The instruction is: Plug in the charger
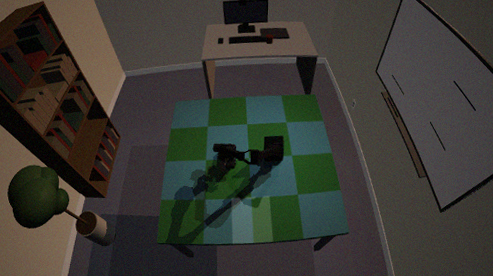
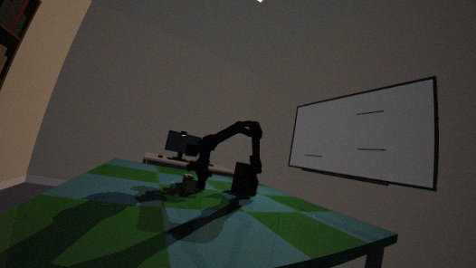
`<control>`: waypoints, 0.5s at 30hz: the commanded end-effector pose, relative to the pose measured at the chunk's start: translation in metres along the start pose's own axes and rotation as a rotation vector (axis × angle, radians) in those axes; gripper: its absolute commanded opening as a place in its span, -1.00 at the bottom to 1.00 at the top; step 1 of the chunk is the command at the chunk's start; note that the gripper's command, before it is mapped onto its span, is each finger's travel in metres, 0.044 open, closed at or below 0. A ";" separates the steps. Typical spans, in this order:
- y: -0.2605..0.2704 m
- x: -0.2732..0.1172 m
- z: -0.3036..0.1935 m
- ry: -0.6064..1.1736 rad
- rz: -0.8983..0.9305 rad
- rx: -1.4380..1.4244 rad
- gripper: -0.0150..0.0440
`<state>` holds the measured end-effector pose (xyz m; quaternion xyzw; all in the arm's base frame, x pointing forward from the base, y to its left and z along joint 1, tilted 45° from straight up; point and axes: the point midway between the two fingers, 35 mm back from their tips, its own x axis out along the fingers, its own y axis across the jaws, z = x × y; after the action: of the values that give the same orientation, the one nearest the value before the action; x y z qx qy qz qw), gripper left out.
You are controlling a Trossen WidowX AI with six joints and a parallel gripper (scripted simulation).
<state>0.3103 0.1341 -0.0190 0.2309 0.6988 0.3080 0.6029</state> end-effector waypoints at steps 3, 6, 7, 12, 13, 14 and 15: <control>0.001 0.000 0.003 -0.001 0.003 0.004 -0.49; 0.001 0.000 0.004 -0.001 0.003 0.004 -0.49; 0.001 -0.001 0.004 -0.001 0.003 0.004 -0.49; 0.001 -0.001 0.006 -0.001 0.003 0.004 -0.49; 0.001 -0.001 0.006 -0.001 0.003 0.004 -0.49; 0.001 -0.001 0.006 -0.001 0.003 0.004 -0.49; 0.001 -0.001 0.007 -0.001 0.003 0.004 -0.49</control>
<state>0.3141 0.1345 -0.0191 0.2318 0.7003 0.3071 0.6013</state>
